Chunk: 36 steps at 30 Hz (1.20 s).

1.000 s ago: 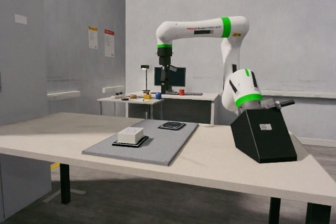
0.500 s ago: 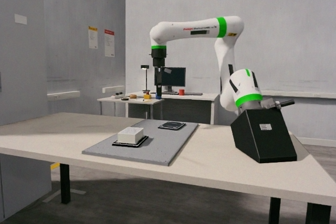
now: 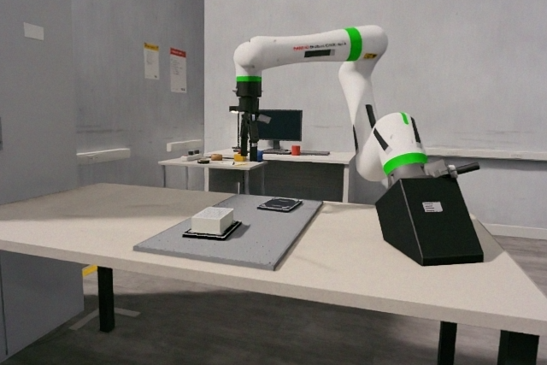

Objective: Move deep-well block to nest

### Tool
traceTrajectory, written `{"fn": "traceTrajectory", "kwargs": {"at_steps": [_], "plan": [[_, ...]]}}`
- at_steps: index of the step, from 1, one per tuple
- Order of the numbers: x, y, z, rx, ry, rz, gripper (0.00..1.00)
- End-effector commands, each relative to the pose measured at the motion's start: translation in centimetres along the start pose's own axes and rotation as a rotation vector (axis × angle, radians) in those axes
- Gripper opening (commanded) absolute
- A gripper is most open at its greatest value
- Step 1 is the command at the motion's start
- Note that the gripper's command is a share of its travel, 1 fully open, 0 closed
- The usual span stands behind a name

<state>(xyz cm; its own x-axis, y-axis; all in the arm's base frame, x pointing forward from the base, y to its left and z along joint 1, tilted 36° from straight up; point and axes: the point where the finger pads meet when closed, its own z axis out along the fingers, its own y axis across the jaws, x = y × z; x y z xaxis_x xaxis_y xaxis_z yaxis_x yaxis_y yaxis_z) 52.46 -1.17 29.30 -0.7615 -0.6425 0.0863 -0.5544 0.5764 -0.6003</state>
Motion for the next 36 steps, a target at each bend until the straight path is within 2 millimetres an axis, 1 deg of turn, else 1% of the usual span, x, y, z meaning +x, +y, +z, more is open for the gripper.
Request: {"fn": "traceTrajectory", "kwargs": {"at_steps": [1, 3, 5, 10, 16, 18, 20, 24, 30, 35, 36], "plan": [[-1.7, 1.4, 0.4, -0.003, -0.003, -0.051, 1.0], [-1.7, 1.4, 0.4, -0.003, -0.003, -0.051, 1.0], [-2.4, 2.0, 0.6, -0.003, -0.003, -0.051, 1.0], [-4.1, 3.8, 1.0, -0.007, -0.008, -0.218, 1.0], [-6.2, 5.9, 1.6, -0.008, -0.008, -0.219, 1.0], [-6.6, 6.4, 1.7, -0.008, -0.009, -0.252, 1.0], [-6.6, 6.4, 1.7, -0.008, -0.009, -0.252, 1.0], [-7.8, 8.0, 2.1, -0.01, -0.012, -0.385, 1.0], [-9.4, 10.1, 2.6, -0.01, -0.013, -0.385, 1.0], [-10.7, 12.2, 3.1, -0.012, -0.016, -0.552, 1.0], [-10.7, 12.2, 3.1, -0.012, -0.016, -0.552, 1.0]]}}
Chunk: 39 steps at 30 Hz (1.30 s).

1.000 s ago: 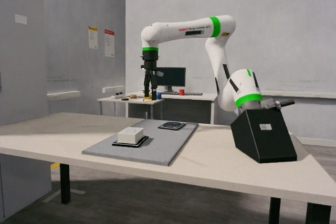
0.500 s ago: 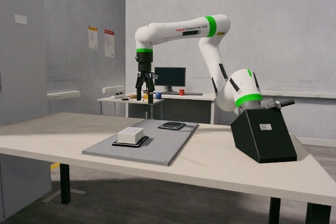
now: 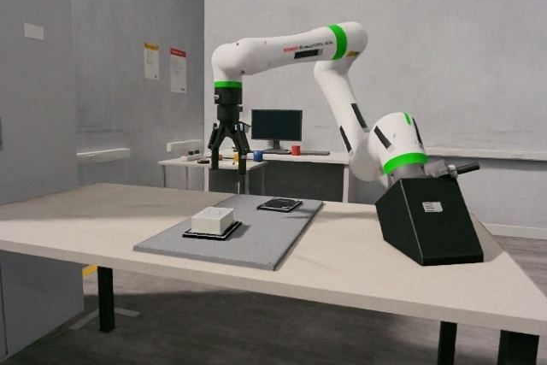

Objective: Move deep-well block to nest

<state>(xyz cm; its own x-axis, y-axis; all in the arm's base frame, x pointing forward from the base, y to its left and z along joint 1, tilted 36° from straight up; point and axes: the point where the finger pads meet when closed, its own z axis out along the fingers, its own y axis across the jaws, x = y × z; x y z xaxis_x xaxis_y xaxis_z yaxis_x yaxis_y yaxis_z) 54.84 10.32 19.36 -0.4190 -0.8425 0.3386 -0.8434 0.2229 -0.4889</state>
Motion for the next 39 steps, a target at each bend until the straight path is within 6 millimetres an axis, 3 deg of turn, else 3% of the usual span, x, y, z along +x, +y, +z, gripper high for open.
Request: {"fn": "traceTrajectory", "kwargs": {"at_steps": [1, 7, 12, 16, 23, 30, 39], "plan": [[-1.1, 0.5, 0.2, -0.001, -0.002, -0.077, 1.0], [-3.4, 1.9, 0.8, -0.001, -0.003, -0.077, 1.0], [-5.4, 3.4, 1.3, -0.002, -0.004, -0.243, 1.0], [-6.9, 4.5, 1.7, -0.002, -0.004, -0.243, 1.0], [-8.8, 6.1, 2.3, -0.002, -0.004, -0.408, 1.0], [-11.3, 8.3, 3.1, -0.002, -0.004, -0.408, 1.0], [-13.7, 10.8, 3.9, -0.002, -0.002, -0.572, 1.0]]}}
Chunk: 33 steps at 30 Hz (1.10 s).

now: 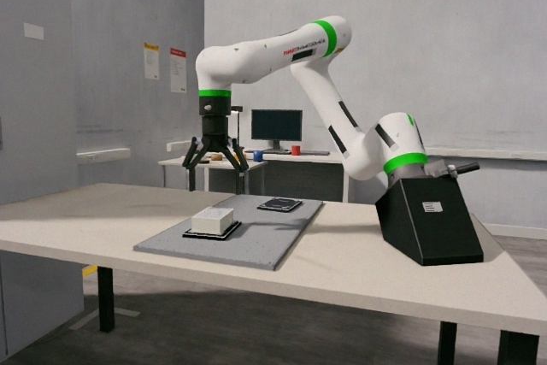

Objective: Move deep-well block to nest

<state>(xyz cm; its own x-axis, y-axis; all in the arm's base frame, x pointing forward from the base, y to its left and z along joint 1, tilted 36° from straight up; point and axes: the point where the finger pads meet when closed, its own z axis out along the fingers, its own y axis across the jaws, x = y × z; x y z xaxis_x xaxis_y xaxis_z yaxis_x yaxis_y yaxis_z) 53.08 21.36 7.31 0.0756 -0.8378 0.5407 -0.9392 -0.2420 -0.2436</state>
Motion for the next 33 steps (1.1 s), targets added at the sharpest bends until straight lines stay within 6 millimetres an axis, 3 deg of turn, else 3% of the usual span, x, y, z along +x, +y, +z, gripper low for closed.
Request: {"fn": "traceTrajectory", "kwargs": {"at_steps": [1, 4, 18, 33], "plan": [[-1.8, 0.4, 0.4, 0.0, -0.001, -0.031, 1.0], [-2.9, 0.7, 0.7, 0.0, -0.001, -0.031, 1.0], [-2.9, 0.7, 0.7, 0.0, -0.001, -0.031, 1.0], [-2.9, 0.7, 2.8, 0.0, -0.001, -0.031, 1.0]]}}
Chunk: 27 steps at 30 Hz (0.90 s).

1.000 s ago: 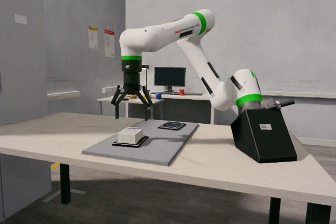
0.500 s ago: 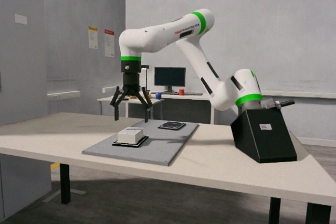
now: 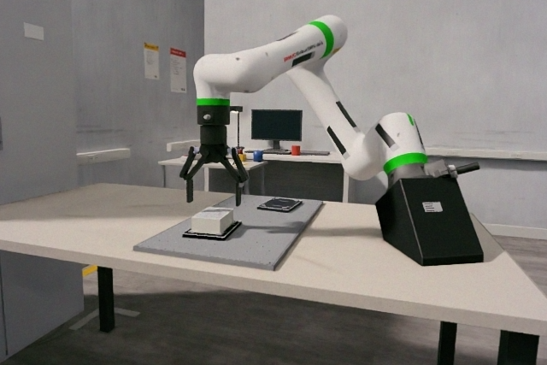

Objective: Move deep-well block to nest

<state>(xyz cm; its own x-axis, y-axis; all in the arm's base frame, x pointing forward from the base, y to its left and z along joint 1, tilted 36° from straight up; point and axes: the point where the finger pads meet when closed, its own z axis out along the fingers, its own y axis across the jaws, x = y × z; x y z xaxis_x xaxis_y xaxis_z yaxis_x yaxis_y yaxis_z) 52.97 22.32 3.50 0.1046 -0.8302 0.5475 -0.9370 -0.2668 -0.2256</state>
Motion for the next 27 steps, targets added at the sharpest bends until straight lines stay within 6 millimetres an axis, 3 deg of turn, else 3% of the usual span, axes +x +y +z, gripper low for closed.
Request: {"fn": "traceTrajectory", "kwargs": {"at_steps": [1, 27], "plan": [[0.0, -0.1, 0.4, 0.002, -0.001, 0.0, 1.0], [0.0, -0.1, 4.4, 0.002, -0.001, 0.0, 1.0]]}}
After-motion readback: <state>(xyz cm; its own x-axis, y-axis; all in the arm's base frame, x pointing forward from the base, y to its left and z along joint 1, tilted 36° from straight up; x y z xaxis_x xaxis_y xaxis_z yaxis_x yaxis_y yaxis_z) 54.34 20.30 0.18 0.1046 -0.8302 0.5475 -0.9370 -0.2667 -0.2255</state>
